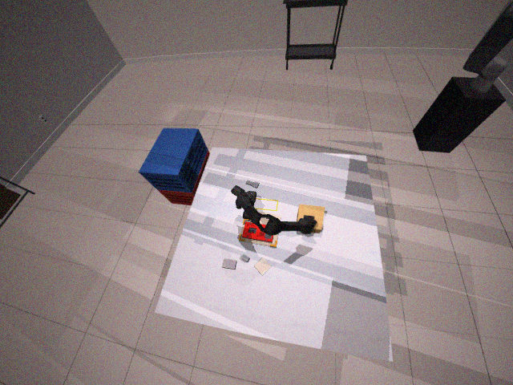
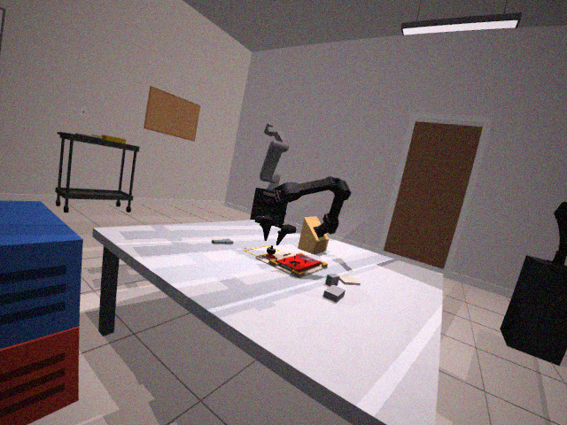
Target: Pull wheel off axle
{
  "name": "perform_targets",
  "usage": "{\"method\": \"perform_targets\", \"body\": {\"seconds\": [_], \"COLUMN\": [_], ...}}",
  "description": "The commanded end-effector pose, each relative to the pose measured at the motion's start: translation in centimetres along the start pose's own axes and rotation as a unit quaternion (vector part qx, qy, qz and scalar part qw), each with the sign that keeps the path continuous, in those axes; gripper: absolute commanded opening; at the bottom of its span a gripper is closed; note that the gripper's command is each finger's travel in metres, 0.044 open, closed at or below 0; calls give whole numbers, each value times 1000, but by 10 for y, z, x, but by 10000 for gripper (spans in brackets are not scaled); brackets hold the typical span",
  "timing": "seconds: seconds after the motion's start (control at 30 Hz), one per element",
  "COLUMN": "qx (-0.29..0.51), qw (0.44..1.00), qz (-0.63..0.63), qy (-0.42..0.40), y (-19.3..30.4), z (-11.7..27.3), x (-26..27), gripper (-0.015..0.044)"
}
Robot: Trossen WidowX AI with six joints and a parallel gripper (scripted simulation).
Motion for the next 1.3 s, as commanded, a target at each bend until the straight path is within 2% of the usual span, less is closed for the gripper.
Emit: {"method": "perform_targets", "body": {"seconds": [0.0, 0.2, 0.3, 0.6, 0.8, 1.27], "qx": [6, 6, 10, 10, 10, 10], "qw": [1000, 1000, 1000, 1000, 1000, 1000], "qz": [-7, -7, -2, -2, -2, -3], "qy": [-8, -9, -8, -8, -8, -8], "y": [6, 7, 6, 6, 6, 6], "z": [-31, -38, -36, -36, -35, -30], "x": [2, 4, 5, 5, 5, 5], "gripper": [300, 300, 221, 161, 4, 0]}}
Point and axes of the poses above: the point midway between the two fingers, 35 mm back from their tips, its own z axis back along the fingers, its own x axis across the jaws, y = z × x, the point moved 4 cm from there along z, back along the fingers, and after that the axes turned 13 degrees about z, right-handed, at the moved point
